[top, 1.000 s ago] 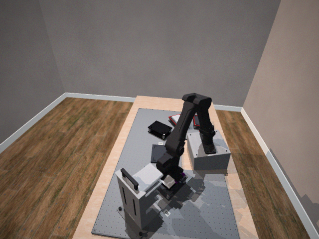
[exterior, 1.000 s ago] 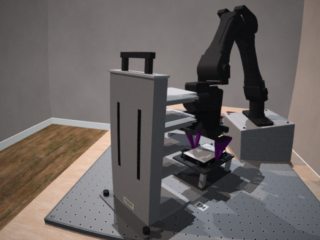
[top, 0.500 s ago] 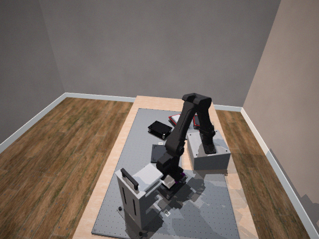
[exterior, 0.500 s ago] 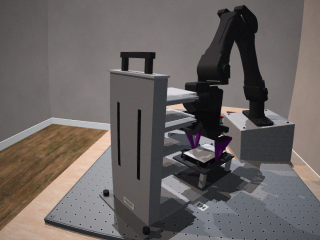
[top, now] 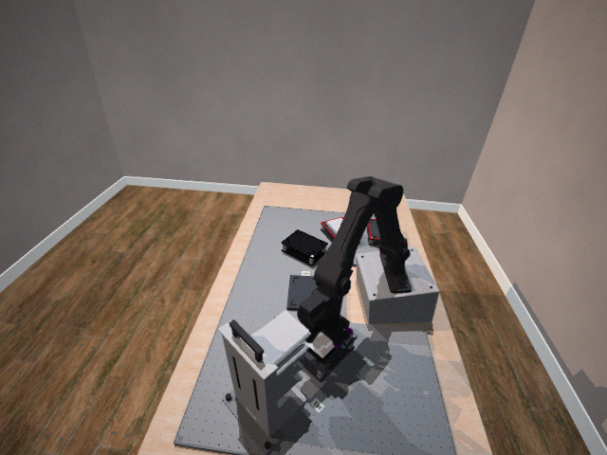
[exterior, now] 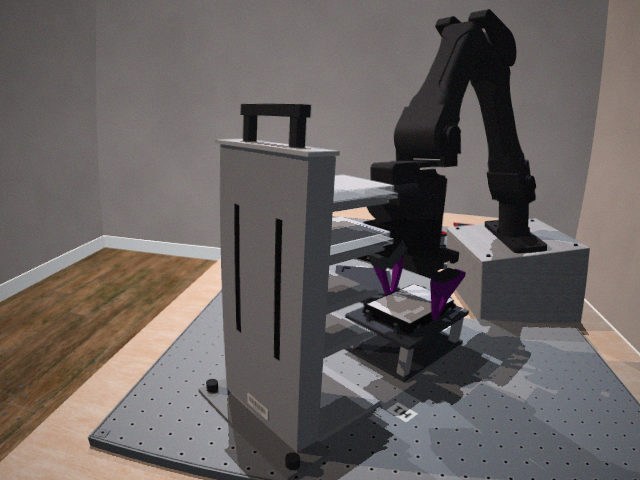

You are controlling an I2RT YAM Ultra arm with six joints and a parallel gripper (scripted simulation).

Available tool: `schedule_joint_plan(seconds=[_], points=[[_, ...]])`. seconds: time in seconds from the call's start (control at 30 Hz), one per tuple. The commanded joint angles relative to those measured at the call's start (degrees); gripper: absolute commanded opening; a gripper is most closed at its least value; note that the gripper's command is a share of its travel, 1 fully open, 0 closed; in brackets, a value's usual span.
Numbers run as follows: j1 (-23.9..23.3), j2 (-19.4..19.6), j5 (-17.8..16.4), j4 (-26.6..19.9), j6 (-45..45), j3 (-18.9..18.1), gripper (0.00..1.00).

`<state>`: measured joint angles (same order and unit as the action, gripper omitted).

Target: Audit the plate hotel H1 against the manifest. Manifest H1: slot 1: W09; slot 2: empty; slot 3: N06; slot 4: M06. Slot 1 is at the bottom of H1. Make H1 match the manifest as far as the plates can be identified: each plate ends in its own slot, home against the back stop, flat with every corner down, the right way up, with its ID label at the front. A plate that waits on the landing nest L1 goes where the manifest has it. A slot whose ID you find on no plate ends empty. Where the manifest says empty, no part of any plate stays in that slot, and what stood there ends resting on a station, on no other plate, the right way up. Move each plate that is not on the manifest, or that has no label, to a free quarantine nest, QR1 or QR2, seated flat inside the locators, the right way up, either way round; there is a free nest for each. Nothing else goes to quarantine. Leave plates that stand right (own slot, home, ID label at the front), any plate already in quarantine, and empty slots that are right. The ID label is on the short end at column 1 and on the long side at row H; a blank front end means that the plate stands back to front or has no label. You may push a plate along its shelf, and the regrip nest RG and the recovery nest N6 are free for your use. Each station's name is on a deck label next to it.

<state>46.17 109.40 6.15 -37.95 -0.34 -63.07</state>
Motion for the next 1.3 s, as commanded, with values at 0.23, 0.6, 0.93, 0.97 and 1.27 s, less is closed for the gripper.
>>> schedule_joint_plan(seconds=[0.23,0.6,0.93,0.97,1.27], points=[[0.2,-2.6,0.0,-2.1,0.2,-1.1,0.86],[0.4,-3.9,0.1,-4.2,0.4,-1.9,0.86],[0.6,-4.9,0.1,-5.9,0.6,-2.7,0.86],[0.6,-5.0,0.1,-6.2,0.6,-2.8,0.86],[0.8,-6.0,0.1,-8.1,0.8,-3.7,0.86]])
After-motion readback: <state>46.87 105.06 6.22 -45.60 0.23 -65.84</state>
